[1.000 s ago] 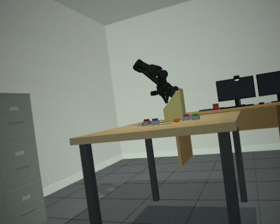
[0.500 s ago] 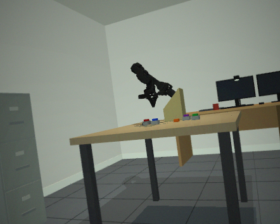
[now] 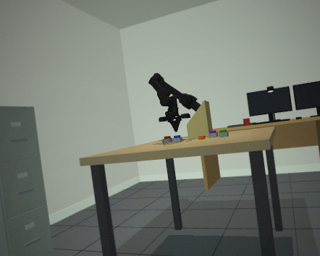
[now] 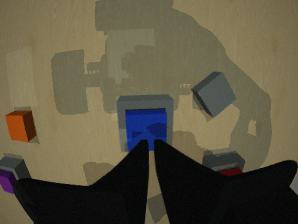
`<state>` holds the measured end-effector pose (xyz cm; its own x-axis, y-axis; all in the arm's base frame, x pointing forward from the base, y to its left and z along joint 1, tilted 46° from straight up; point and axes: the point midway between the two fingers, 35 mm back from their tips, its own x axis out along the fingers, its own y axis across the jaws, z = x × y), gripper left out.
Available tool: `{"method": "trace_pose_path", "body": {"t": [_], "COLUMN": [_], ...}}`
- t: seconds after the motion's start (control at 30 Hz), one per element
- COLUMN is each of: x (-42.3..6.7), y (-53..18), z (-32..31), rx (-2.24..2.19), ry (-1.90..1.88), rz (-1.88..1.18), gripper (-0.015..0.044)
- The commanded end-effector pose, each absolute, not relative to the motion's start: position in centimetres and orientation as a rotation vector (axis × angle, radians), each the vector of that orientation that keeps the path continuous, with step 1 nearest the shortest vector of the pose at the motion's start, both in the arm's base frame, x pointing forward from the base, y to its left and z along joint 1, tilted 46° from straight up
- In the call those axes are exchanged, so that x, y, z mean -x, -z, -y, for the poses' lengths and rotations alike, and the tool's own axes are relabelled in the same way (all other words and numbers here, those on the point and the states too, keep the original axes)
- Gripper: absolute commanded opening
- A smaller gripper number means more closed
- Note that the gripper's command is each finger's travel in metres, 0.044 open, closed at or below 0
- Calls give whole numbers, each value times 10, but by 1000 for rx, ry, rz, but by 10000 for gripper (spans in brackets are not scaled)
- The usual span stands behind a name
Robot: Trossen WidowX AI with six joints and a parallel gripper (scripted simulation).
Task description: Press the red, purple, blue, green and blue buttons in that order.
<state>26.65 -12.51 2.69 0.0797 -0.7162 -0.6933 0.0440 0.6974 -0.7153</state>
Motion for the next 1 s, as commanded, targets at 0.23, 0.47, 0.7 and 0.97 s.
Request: {"method": "trace_pose_path", "body": {"t": [0.23, 0.47, 0.7, 0.97], "x": [-266, -267, -267, -267], "y": [-12, -5, -4, -4], "z": [138, 146, 147, 147], "rx": [611, 612, 612, 612], "ry": [619, 619, 619, 619], "rz": [-1396, -1395, -1395, -1395], "gripper": [20, 20, 20, 20]}}
